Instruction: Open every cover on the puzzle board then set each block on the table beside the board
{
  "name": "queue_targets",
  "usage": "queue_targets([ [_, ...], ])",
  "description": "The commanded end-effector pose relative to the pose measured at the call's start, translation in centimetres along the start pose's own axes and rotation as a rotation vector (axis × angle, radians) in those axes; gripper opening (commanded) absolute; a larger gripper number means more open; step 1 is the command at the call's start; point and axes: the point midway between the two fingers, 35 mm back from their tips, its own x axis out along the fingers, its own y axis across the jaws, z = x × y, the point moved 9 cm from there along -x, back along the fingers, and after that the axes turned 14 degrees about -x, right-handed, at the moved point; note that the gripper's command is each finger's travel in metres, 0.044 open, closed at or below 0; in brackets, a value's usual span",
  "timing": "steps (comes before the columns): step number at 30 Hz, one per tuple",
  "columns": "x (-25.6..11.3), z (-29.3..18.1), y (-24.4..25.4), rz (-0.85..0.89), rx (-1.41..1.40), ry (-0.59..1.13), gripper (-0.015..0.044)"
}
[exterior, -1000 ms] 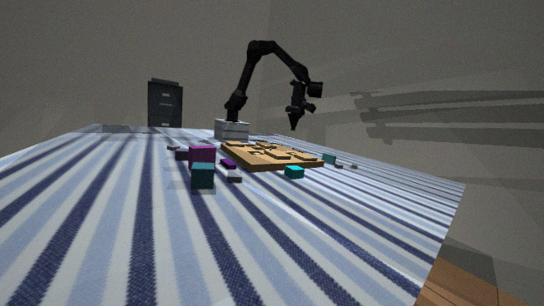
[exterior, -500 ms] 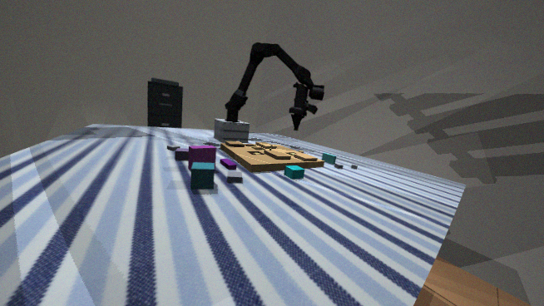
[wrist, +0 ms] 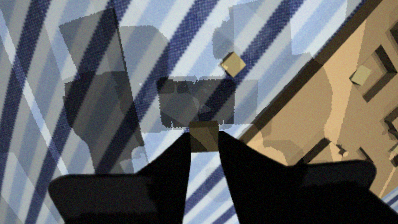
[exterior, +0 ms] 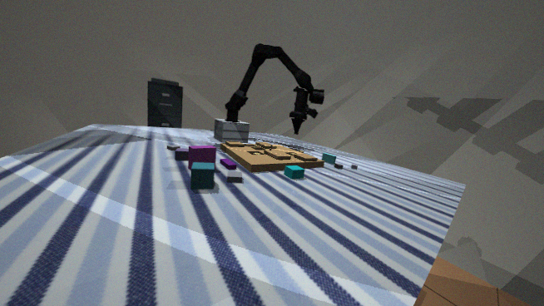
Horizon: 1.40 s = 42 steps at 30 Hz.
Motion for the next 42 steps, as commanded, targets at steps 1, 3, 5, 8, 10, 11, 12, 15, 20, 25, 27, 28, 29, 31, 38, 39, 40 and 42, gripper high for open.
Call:
queue_targets([
  [1,0.7,0.1,0.0,-0.004,0.004,-0.001,0.0080],
  [3,1.1,0.1,0.0,-0.004,0.004,-0.001,0.0080],
  [5,1.4,0.1,0.0,-0.004,0.004,-0.001,0.0080],
  [8,1.9,0.1,0.0,-0.004,0.004,-0.001,0.0080],
  [10,2.2,0.2,0.0,-0.004,0.004,-0.001,0.0080],
  [11,2.4,0.2,0.0,-0.004,0.004,-0.001,0.0080],
  [12,2.6,0.2,0.0,-0.004,0.004,-0.001,0.0080],
  [15,3.1,0.2,0.0,-0.004,0.004,-0.001,0.0080],
  [20,3.9,0.2,0.0,-0.004,0.004,-0.001,0.0080],
  [25,4.7,0.1,0.0,-0.004,0.004,-0.001,0.0080],
  [27,5.0,0.1,0.0,-0.004,0.004,-0.001,0.0080],
  [28,5.2,0.1,0.0,-0.004,0.004,-0.001,0.0080],
  [29,5.3,0.1,0.0,-0.004,0.004,-0.001,0.0080],
  [31,5.7,0.1,0.0,-0.004,0.004,-0.001,0.0080],
  [38,6.8,0.0,0.0,-0.004,0.004,0.000,0.0080],
  [39,7.0,-0.1,0.0,-0.004,0.004,0.000,0.0080],
  [40,7.1,-0.1,0.0,-0.004,0.004,0.000,0.0080],
  [42,7.4,-0.1,0.0,-0.004,0.004,0.000,0.0080],
])
